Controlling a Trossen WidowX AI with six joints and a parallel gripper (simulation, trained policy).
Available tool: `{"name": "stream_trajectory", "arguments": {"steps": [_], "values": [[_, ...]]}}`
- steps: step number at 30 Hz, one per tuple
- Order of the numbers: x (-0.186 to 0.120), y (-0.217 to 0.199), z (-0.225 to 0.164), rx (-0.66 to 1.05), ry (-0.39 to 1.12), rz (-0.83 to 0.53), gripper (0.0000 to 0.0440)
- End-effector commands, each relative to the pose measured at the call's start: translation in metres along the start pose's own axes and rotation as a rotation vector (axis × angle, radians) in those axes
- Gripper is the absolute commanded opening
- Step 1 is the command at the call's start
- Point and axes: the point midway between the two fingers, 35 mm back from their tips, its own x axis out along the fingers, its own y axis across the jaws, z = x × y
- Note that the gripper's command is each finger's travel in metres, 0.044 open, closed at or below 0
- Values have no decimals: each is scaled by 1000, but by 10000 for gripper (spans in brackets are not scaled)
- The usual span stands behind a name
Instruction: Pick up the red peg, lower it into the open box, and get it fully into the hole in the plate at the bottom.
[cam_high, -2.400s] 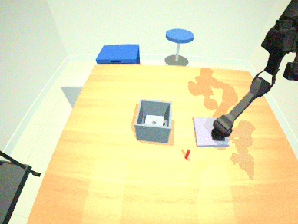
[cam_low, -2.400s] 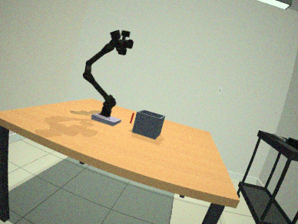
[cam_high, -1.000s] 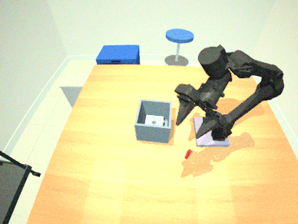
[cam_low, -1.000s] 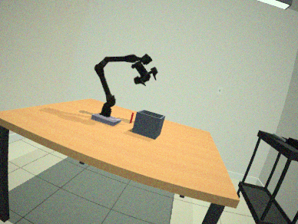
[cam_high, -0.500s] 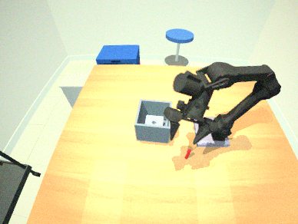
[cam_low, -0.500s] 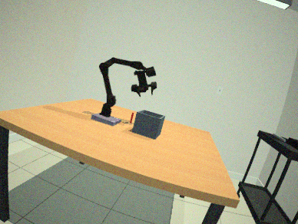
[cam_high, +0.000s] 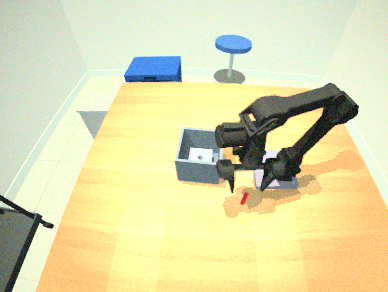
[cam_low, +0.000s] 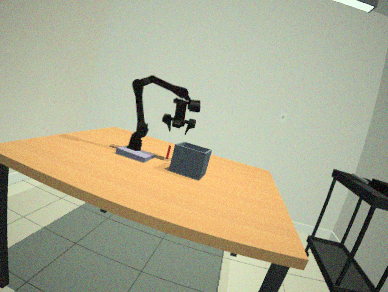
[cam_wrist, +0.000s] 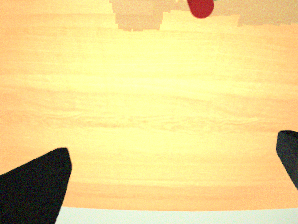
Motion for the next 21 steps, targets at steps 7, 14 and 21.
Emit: {"name": "stream_trajectory", "arguments": {"steps": [7, 14, 21], "values": [[28, -19, 15, 22, -114, -146, 440], [47, -26, 27, 16, -171, -195, 440], [64, -32, 38, 19, -198, -229, 440]]}}
